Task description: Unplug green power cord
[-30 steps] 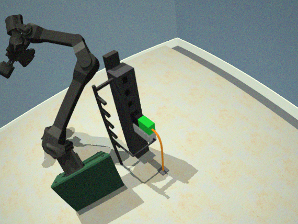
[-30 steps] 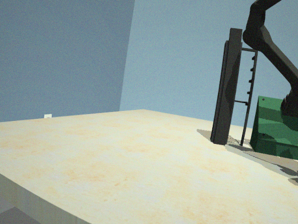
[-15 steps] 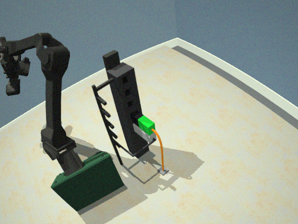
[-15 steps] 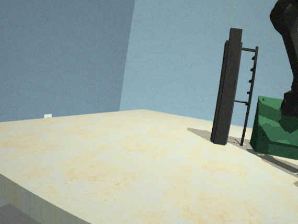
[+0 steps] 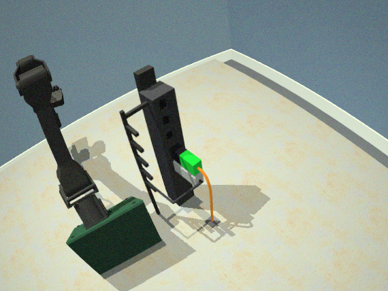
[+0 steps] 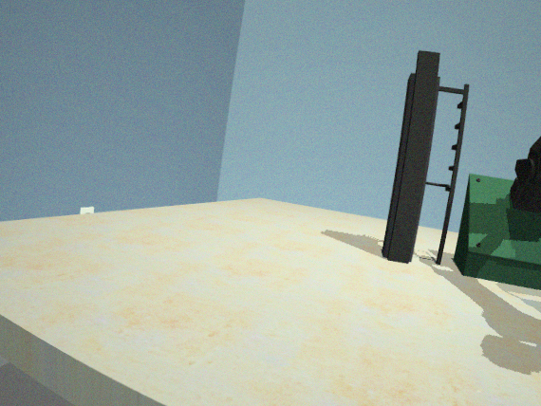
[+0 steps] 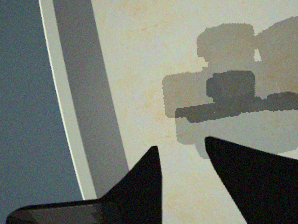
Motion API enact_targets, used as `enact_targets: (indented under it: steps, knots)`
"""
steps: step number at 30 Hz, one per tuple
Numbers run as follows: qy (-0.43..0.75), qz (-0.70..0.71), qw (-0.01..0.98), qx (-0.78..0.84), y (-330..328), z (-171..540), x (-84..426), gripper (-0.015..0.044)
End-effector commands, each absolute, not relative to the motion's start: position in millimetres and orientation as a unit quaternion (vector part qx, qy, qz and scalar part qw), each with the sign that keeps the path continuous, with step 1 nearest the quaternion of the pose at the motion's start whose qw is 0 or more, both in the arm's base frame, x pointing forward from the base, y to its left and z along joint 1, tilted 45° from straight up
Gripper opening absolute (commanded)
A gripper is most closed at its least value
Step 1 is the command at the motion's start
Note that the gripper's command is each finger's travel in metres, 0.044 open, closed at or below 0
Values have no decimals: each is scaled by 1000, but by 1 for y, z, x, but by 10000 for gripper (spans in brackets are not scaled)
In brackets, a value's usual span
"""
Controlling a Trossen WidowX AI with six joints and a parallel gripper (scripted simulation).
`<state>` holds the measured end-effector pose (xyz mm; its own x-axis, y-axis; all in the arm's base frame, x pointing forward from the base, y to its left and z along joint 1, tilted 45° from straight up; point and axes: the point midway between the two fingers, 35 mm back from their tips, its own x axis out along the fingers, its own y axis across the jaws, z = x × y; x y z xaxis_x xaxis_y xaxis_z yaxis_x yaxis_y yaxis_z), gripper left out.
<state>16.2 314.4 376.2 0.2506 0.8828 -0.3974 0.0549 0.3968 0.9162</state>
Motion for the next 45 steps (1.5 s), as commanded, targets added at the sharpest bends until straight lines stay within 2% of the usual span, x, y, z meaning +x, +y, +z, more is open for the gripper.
enact_targets:
  steps: [1,5,15,28,36,45]
  knots:
    - [511,300,680,432,321,365,41,160]
    - [498,272,712,414,326,351,75,160]
    - [488,152,788,342,306,287,205,160]
    - [542,1,787,297,182,194,348,160]
    - [592,-62,739,316,76,136,388,160]
    - [662,-110,621,405,-28,65,375,160]
